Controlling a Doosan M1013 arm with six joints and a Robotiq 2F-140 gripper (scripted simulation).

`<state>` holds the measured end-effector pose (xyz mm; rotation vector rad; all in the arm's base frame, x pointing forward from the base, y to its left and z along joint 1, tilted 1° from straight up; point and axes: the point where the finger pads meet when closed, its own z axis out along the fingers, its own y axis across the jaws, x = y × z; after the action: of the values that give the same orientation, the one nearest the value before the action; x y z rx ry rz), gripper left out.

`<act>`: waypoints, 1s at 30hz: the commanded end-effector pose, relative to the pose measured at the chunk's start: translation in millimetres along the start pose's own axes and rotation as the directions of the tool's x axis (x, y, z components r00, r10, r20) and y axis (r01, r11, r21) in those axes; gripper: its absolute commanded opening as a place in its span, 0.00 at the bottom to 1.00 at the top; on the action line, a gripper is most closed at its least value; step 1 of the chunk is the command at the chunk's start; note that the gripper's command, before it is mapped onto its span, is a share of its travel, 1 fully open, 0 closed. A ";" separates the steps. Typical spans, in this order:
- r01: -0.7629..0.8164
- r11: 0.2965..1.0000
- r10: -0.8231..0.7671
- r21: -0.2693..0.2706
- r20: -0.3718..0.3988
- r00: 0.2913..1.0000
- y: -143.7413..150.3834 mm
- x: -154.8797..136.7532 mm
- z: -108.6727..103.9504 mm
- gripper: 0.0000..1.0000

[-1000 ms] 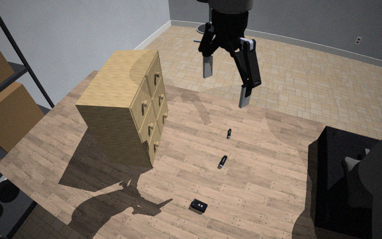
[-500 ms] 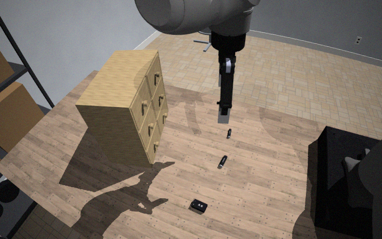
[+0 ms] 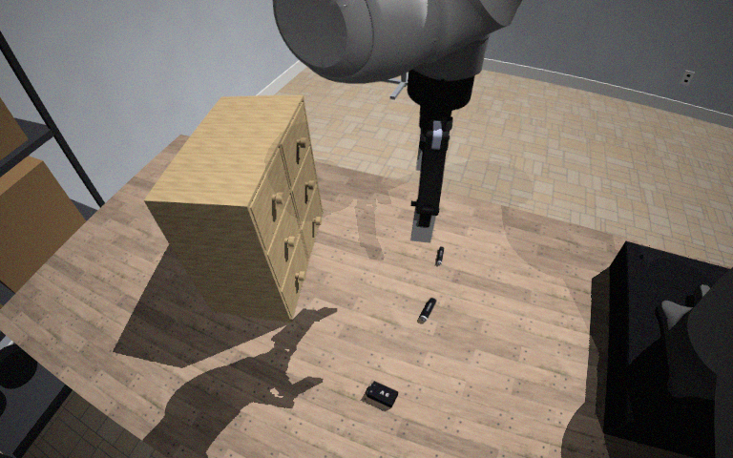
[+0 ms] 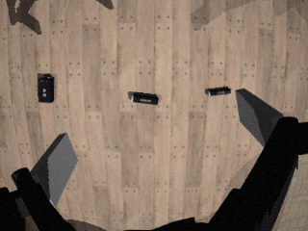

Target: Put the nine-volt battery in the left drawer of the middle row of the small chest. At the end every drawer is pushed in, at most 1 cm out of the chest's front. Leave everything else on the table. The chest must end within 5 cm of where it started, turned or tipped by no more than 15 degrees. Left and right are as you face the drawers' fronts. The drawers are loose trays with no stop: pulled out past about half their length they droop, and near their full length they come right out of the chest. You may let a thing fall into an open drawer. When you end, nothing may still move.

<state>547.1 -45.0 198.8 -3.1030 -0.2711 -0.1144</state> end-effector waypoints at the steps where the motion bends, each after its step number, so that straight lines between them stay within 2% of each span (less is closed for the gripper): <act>1: 0.000 1.000 0.000 0.002 -0.055 0.998 -0.3 3.3 3.3 1.00; 9: 0.000 1.000 0.000 0.002 -0.221 0.975 -0.4 16.4 17.8 1.00; 11: 0.000 1.000 0.000 0.002 -0.221 0.975 -0.4 16.4 17.8 1.00; 17: 0.000 1.000 0.000 0.002 -0.380 0.925 -0.6 29.7 32.4 1.00; 21: 0.000 1.000 0.001 0.001 -0.461 0.888 -0.5 36.6 40.0 1.00; 26: 0.001 1.000 0.000 0.003 -0.530 0.848 -1.0 43.1 46.9 1.00; 30: 0.001 1.000 0.001 0.002 -0.553 0.833 -0.9 45.1 49.3 1.00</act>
<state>592.0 -35.1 155.9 -2.9453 -0.2291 -0.9092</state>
